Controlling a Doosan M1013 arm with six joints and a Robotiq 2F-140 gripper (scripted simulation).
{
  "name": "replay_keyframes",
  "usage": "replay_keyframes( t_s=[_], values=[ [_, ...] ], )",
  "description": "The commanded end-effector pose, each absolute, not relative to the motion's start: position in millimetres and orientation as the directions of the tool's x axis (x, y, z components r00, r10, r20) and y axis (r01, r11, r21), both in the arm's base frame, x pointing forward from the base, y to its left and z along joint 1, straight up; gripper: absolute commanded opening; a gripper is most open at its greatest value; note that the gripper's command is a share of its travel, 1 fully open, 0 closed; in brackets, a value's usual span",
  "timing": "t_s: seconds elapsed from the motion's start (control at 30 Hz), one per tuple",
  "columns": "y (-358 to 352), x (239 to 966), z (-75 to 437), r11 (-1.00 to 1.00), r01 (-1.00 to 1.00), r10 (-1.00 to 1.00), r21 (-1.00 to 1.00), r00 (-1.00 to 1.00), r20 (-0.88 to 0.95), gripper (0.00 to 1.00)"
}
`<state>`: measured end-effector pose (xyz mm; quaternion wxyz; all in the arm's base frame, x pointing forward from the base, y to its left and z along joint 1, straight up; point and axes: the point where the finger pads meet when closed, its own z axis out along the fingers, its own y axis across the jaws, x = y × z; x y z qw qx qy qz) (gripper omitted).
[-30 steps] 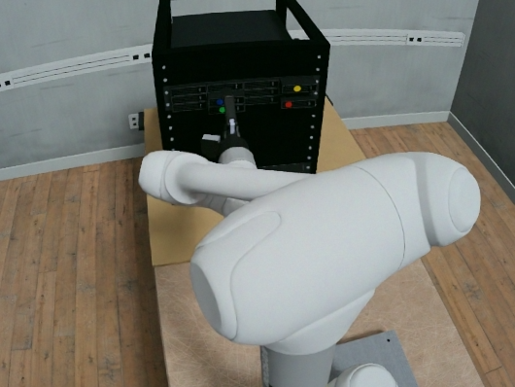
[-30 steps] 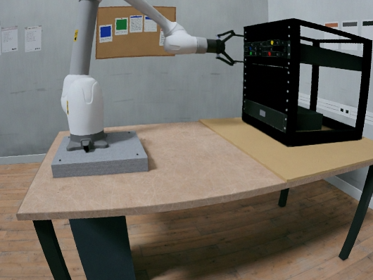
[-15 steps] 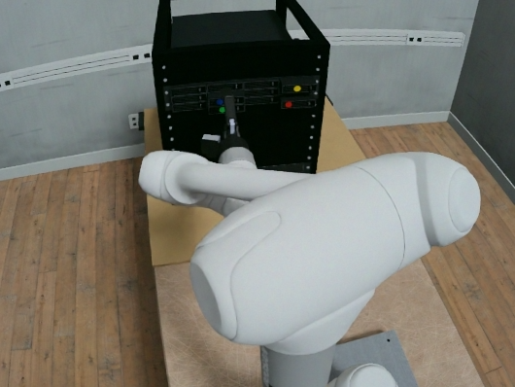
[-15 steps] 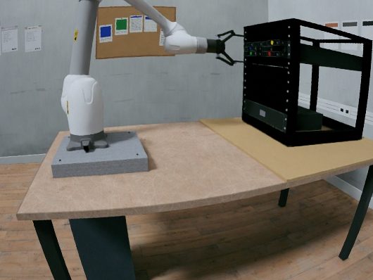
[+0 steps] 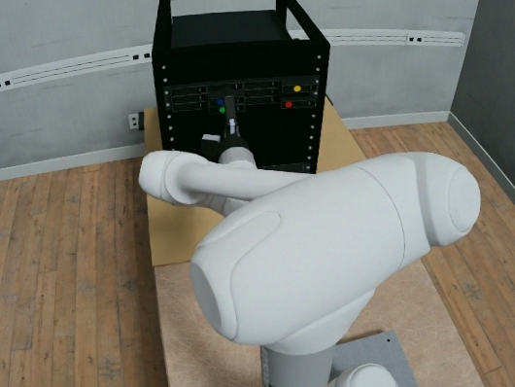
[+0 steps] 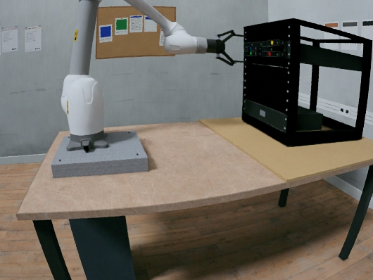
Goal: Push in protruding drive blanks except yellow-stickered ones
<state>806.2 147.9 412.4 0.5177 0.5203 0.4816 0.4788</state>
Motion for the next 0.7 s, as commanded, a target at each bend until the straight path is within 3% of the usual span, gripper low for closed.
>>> replay_keyframes(
  t_s=[0.0,0.07,0.1,0.67],
  values=[
    [149.8,809.3,414.2,0.001,0.001,0.997,1.000,0.079,-0.001,1.00],
    [149.8,809.3,414.2,0.001,0.001,0.997,1.000,0.079,-0.001,1.00],
    [149.8,809.3,414.2,0.001,0.001,0.997,1.000,0.079,-0.001,0.10],
    [149.8,809.3,414.2,0.001,0.001,0.997,1.000,0.079,-0.001,0.10]
  ],
)
